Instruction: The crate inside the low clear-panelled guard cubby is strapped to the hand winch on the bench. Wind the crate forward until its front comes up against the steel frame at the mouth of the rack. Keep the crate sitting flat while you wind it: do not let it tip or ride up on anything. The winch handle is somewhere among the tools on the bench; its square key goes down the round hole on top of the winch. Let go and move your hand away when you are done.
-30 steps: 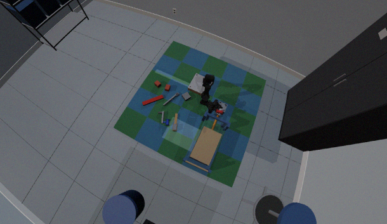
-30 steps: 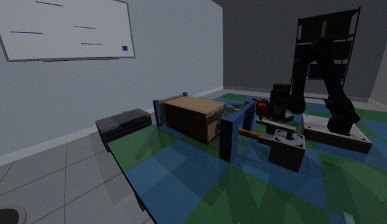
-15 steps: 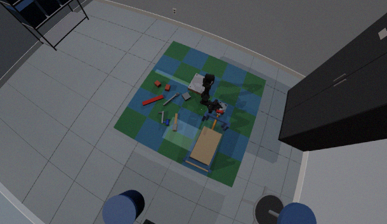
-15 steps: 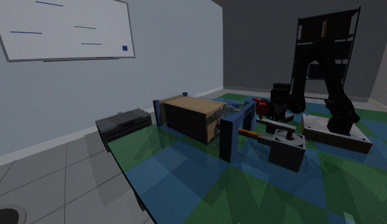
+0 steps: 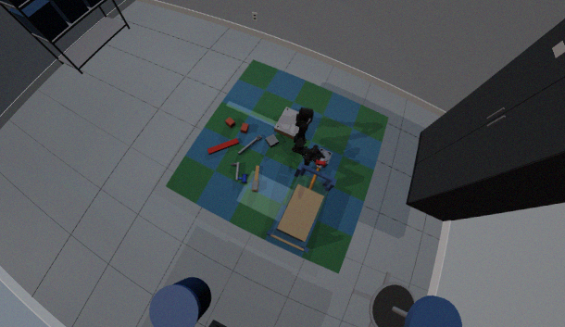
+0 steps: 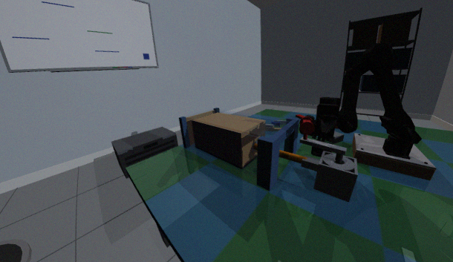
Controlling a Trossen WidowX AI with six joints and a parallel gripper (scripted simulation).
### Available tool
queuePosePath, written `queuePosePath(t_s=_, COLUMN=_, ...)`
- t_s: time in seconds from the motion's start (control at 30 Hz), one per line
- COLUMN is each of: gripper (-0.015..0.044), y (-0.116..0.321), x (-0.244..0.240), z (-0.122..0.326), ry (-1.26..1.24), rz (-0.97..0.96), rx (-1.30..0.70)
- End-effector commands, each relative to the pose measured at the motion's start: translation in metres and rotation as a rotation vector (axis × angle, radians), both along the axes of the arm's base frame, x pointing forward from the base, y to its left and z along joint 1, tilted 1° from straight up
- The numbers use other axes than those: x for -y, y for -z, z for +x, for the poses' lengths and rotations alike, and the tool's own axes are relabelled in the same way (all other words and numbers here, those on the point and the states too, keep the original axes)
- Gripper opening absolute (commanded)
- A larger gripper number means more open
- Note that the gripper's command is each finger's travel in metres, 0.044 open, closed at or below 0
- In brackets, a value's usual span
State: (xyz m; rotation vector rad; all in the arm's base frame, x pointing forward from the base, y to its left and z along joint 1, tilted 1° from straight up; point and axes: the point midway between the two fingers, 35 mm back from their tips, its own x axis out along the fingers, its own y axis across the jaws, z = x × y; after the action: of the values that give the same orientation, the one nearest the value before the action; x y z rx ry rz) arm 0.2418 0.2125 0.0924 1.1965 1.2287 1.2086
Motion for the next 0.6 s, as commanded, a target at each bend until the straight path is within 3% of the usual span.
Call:
queuePosePath(t_s=0.0, gripper=0.024, y=-0.0005, x=0.0, z=-0.0001, ry=0.0, rz=0.001, rx=0.003)
queuePosePath(t_s=0.57, gripper=0.024, y=0.0071, x=0.0003, z=0.0008, ry=-0.001, rz=-0.001, rx=0.031)
